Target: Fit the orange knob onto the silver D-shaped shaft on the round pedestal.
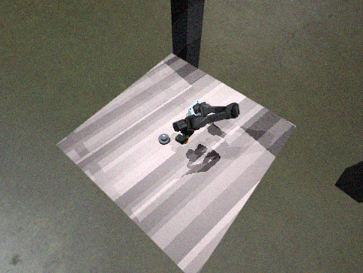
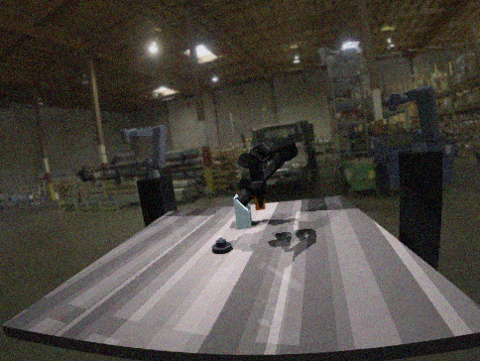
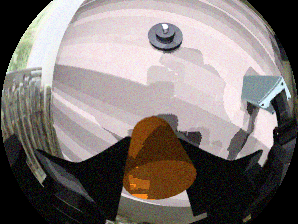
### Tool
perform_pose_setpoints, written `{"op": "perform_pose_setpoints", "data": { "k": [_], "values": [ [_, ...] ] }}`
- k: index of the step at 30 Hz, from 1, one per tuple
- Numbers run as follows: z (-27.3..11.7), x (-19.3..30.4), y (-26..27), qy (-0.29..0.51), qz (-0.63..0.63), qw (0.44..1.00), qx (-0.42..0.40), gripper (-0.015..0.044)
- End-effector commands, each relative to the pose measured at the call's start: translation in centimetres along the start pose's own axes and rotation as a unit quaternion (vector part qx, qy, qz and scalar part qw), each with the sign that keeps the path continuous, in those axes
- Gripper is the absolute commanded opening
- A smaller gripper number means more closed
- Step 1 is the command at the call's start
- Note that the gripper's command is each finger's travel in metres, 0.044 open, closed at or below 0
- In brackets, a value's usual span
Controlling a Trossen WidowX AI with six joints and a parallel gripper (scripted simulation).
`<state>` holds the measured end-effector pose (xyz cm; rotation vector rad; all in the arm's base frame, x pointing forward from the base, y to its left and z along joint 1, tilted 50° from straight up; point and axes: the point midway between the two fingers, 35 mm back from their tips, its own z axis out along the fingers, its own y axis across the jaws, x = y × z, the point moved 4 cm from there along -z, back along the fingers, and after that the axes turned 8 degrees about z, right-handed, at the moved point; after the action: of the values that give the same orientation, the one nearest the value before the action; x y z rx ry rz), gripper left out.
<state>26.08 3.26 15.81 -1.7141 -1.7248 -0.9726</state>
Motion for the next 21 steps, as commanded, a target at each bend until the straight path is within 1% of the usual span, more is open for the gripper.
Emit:
{"op": "perform_pose_setpoints", "data": {
  "k": [1, 11, 21],
  "values": [
    [-1.1, -0.1, -0.5, 0.007, -0.001, 0.999, -0.048, 0.0000],
    [-3.2, -0.8, -1.6, 0.022, 0.000, 0.988, -0.155, 0.0000],
    [-5.1, -1.6, -2.7, 0.036, 0.001, 0.965, -0.260, 0.0000]
  ]
}}
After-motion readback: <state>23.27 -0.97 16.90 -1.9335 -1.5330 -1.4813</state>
